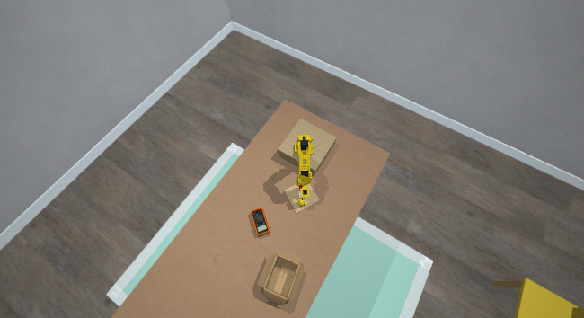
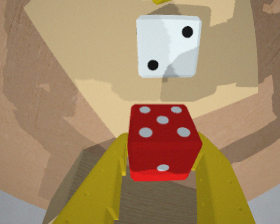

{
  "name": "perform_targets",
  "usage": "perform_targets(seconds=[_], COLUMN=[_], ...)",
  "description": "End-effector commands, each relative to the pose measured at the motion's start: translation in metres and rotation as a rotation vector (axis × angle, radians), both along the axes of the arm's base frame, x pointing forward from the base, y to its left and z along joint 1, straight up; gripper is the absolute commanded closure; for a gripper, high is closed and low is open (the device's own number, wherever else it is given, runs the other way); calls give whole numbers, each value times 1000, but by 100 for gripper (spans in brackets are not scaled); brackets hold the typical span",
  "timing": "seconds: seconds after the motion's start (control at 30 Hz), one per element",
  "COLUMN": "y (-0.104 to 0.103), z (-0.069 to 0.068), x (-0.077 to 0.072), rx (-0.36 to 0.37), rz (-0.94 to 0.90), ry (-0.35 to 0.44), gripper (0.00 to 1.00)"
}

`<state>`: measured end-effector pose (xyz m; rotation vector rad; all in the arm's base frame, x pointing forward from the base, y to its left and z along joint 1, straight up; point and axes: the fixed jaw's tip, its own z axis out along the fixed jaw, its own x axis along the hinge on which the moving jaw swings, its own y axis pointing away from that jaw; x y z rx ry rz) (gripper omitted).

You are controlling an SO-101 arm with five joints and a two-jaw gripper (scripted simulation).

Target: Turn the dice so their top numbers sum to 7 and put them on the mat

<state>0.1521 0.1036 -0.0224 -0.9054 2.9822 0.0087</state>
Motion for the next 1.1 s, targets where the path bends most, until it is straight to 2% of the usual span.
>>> perform_targets(seconds=[0.0, 1.07], y=[-1, -1], z=[-5, -16], x=[-6, -6], rx=[-13, -13], rz=[1, 1], ry=[23, 23], gripper=[100, 100])
